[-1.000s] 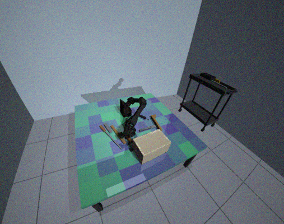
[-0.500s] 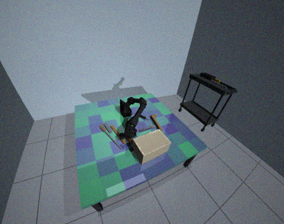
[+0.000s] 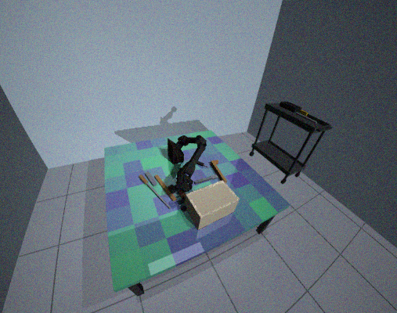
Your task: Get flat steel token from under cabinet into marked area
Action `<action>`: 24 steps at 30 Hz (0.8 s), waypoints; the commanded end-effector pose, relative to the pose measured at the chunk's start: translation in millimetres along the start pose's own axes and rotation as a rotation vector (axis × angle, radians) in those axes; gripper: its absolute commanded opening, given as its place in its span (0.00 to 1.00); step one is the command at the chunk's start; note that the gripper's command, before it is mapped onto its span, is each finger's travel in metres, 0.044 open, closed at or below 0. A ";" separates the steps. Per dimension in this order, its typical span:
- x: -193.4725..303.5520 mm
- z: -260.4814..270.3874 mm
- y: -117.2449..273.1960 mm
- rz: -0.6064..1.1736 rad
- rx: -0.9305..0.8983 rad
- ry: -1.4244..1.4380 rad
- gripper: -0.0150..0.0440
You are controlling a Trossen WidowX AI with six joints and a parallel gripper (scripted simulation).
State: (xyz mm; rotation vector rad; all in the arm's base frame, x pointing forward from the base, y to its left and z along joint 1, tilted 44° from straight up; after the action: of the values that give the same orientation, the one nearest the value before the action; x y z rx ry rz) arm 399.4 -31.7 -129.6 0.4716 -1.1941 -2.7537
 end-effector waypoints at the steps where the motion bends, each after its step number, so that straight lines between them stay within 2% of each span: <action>1: -2.1 6.8 -1.0 -0.006 -0.009 0.002 0.25; 24: 9.7 11.5 -1.3 -0.005 -0.009 0.001 0.25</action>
State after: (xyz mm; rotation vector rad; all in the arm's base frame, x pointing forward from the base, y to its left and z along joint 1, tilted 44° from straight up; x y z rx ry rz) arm 390.0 -25.6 -124.8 0.4687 -1.1920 -2.7566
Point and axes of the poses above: the point midway between the two fingers, 35 mm back from their tips, its own y axis back along the fingers, its own z axis across the jaws, x = y × z, the point moved 2 cm from there along y, back along the fingers, and after that the axes turned 7 degrees about y, right-handed, at the moved point
